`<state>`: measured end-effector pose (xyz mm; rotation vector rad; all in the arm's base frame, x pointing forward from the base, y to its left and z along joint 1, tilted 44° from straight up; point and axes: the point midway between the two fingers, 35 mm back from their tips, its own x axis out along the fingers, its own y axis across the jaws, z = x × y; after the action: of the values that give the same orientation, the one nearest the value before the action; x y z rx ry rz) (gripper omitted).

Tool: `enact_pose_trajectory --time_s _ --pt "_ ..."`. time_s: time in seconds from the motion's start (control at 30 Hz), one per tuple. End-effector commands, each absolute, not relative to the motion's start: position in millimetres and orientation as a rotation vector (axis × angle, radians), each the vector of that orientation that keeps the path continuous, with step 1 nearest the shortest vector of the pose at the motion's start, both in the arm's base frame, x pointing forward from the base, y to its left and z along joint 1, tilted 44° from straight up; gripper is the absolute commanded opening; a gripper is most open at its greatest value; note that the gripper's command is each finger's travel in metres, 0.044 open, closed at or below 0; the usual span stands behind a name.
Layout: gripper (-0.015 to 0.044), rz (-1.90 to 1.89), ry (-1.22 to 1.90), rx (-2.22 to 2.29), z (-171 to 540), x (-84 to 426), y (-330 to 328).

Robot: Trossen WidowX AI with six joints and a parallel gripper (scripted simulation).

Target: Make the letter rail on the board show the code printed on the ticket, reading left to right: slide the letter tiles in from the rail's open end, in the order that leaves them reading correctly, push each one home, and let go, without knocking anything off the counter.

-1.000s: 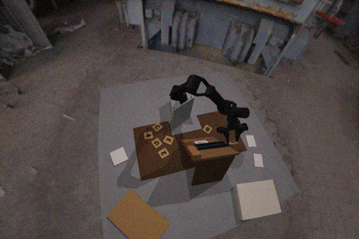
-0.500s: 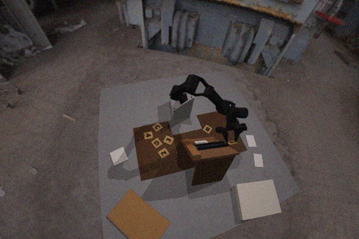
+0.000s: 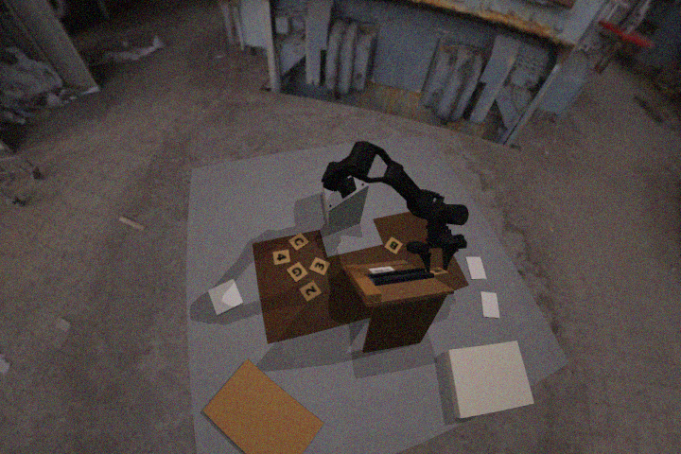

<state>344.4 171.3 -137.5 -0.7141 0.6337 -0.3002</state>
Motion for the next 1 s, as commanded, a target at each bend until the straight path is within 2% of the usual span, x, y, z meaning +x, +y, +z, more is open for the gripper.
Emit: enact_pose_trajectory --time_s 0.0,0.97 --pt "0.0 -0.295 0.628 -0.707 -132 346 172" --pt "0.0 -0.296 0.628 -0.709 -122 346 161"
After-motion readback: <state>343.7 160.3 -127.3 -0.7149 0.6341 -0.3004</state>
